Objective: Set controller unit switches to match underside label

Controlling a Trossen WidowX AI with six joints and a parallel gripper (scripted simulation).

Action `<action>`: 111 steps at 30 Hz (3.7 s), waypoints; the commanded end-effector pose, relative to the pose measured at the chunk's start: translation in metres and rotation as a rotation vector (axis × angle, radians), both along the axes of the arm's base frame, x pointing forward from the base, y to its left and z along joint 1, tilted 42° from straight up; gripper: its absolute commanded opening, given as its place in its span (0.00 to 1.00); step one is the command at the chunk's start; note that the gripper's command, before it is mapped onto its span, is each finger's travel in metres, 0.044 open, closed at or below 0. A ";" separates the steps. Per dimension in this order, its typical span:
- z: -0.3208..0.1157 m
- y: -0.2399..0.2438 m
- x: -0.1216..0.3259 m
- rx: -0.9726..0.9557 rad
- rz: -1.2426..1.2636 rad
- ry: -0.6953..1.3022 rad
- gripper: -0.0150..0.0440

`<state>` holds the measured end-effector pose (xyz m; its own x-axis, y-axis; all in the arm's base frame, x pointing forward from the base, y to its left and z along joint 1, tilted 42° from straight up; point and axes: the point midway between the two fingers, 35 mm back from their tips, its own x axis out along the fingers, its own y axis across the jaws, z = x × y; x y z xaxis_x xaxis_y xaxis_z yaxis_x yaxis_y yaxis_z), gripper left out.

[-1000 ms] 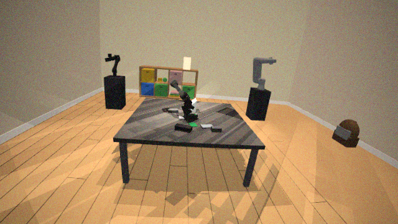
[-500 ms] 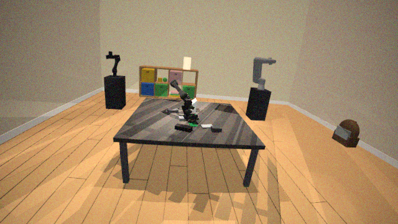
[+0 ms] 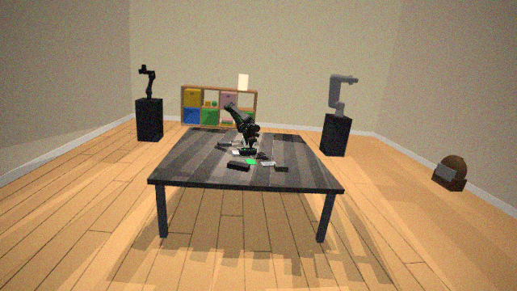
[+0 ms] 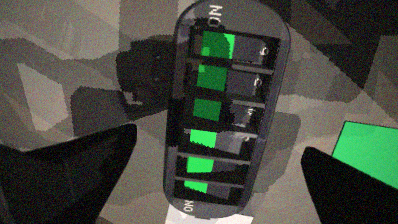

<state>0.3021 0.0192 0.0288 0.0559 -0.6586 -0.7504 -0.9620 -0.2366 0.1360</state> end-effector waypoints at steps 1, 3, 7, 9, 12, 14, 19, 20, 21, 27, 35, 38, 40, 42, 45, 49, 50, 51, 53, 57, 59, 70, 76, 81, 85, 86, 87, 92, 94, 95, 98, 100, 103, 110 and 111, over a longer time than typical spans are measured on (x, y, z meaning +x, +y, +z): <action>0.001 -0.001 -0.001 0.000 -0.022 -0.004 1.00; 0.001 -0.001 -0.001 0.000 -0.022 -0.004 1.00; 0.001 -0.001 -0.001 0.000 -0.022 -0.004 1.00; 0.001 -0.001 -0.001 0.000 -0.022 -0.004 1.00; 0.001 -0.001 -0.001 0.000 -0.022 -0.004 1.00; 0.001 -0.001 -0.001 0.000 -0.022 -0.004 1.00; 0.032 0.027 -0.002 0.000 -0.019 -0.005 1.00; 0.037 0.031 -0.003 -0.001 -0.018 -0.005 1.00; 0.038 0.032 -0.003 -0.001 -0.018 -0.005 1.00; 0.038 0.032 -0.003 -0.001 -0.018 -0.005 0.87; 0.038 0.032 -0.003 -0.001 -0.018 -0.005 0.51; 0.038 0.032 -0.003 -0.001 -0.018 -0.005 0.38; 0.038 0.032 -0.003 -0.001 -0.018 -0.005 0.29; 0.038 0.032 -0.003 -0.001 -0.018 -0.005 0.25; 0.038 0.032 -0.003 -0.001 -0.018 -0.005 0.25; 0.038 0.032 -0.003 -0.001 -0.018 -0.005 0.25; 0.038 0.032 -0.003 -0.001 -0.018 -0.005 0.25; 0.038 0.032 -0.002 -0.005 -0.014 -0.006 0.30; 0.038 0.032 -0.002 -0.005 -0.014 -0.006 0.39; 0.038 0.032 -0.002 -0.005 -0.014 -0.006 0.57; 0.038 0.032 -0.002 -0.005 -0.014 -0.006 0.65; 0.038 0.031 -0.003 -0.005 -0.014 -0.006 0.96; 0.015 0.000 -0.026 -0.001 -0.013 0.000 0.69; 0.000 -0.019 -0.044 0.000 -0.012 0.004 0.47; 0.000 -0.019 -0.044 0.000 -0.012 0.004 0.29; 0.000 -0.019 -0.044 0.000 -0.012 0.004 0.25; 0.000 -0.019 -0.044 0.000 -0.012 0.004 0.25; 0.000 -0.019 -0.044 0.000 -0.012 0.004 0.25; 0.000 -0.019 -0.044 0.000 -0.012 0.004 0.25; 0.000 -0.019 -0.044 0.000 -0.012 0.004 0.25; -0.001 -0.018 -0.045 0.004 -0.016 0.006 0.25; -0.001 -0.018 -0.045 0.004 -0.016 0.006 0.25; -0.001 -0.019 -0.044 0.004 -0.015 0.006 0.25; 0.023 0.003 -0.045 0.007 -0.016 0.007 0.43; 0.030 0.009 -0.046 0.007 -0.016 0.007 0.48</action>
<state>0.2544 0.0099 0.0415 0.0221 -0.6649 -0.7466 -0.9638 -0.2128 0.1609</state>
